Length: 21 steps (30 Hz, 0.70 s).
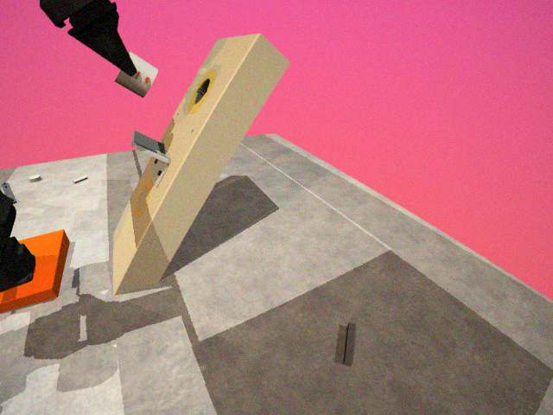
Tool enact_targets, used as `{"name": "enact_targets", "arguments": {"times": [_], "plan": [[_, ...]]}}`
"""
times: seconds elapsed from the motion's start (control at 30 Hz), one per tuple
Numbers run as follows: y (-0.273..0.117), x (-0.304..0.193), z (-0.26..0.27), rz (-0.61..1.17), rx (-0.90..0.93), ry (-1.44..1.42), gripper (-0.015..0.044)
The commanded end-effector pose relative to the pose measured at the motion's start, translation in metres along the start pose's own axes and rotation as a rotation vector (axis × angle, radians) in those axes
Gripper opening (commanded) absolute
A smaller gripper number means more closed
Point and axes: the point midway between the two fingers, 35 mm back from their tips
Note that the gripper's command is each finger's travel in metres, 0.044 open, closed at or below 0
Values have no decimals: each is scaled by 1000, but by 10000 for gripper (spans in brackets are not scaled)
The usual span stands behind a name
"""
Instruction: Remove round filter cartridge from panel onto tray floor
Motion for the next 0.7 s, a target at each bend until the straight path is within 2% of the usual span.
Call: {"name": "enact_targets", "arguments": {"times": [0.0,0.43,0.47,0.67], "plan": [[2,3,-14,-2,4,-3,0],[7,7,-56,-14,-1,-6,0],[6,6,-46,-5,-5,1,0],[7,4,-63,-13,-47,87,0]]}}
Point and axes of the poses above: the point midway between the two fingers, 35 mm back from their tips, its own y axis out along the fingers, its own z axis across the jaws, x = y × z, and after that the axes turned 8 degrees about y, right-handed
